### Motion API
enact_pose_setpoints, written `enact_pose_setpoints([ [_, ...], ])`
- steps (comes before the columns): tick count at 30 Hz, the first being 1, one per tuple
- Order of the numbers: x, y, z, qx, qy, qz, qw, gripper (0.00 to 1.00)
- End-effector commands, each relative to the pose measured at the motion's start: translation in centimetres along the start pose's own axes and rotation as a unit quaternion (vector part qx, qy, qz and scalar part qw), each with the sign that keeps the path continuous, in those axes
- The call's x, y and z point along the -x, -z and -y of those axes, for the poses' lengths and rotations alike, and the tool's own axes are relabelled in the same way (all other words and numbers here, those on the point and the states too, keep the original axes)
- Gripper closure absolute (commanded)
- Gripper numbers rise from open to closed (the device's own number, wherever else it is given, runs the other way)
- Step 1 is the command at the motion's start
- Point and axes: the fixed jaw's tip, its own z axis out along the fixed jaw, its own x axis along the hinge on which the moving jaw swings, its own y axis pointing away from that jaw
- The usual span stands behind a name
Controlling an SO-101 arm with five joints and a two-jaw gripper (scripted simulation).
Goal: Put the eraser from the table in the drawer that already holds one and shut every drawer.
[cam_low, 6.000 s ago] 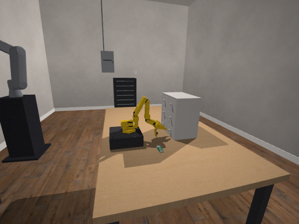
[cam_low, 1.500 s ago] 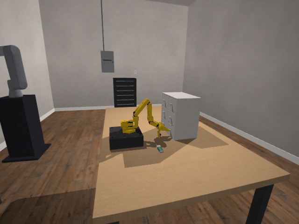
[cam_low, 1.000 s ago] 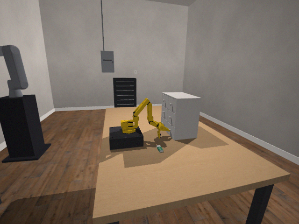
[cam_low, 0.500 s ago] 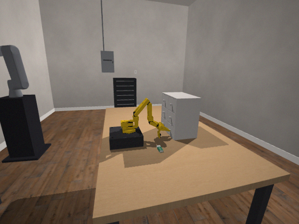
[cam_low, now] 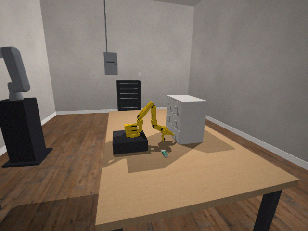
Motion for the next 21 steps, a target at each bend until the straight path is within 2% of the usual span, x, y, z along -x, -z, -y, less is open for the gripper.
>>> enact_pose_setpoints([
  [1, 0.29, 0.37, -0.11, 0.002, -0.007, 0.007, 1.000, 1.00],
  [21, 0.36, 0.62, -0.11, 0.002, -0.007, 0.007, 1.000, 1.00],
])
